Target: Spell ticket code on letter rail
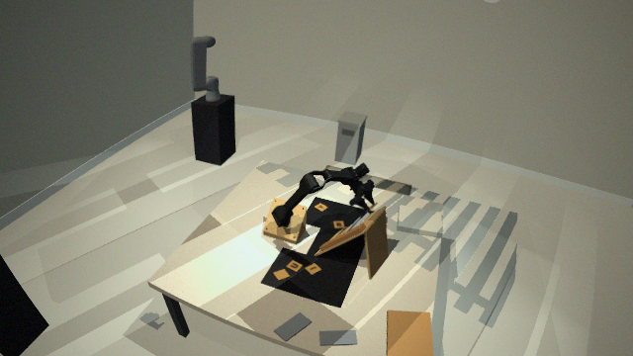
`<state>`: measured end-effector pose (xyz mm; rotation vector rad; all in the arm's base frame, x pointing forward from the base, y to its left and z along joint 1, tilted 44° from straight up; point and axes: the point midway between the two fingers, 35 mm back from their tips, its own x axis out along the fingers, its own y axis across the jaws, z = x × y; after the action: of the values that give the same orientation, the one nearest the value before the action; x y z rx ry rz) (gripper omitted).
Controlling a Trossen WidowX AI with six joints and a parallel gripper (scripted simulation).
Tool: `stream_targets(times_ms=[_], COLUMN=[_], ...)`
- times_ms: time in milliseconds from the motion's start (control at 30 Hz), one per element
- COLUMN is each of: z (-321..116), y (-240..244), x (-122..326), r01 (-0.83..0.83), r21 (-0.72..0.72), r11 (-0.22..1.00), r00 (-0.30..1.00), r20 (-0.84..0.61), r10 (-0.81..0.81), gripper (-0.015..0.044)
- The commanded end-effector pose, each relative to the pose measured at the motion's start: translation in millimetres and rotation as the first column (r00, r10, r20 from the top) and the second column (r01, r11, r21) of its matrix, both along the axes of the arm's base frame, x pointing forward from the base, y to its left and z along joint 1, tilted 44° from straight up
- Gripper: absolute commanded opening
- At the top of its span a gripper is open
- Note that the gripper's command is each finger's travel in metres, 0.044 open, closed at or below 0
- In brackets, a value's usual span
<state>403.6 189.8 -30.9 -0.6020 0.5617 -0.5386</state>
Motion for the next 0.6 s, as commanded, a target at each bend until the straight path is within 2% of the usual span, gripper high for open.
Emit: stream_targets(times_ms=[0,567], z=[-2.7,-10.4], y=[0.9,4.8], x=[0.8,3.5], r01=[0.002,0.002], r21=[-0.004,-0.003], r11=[1.0,1.0], r00=[1.0,1.0], r20=[0.001,0.002], r10=[-0.002,-0.002], gripper=[0.0,0.0])
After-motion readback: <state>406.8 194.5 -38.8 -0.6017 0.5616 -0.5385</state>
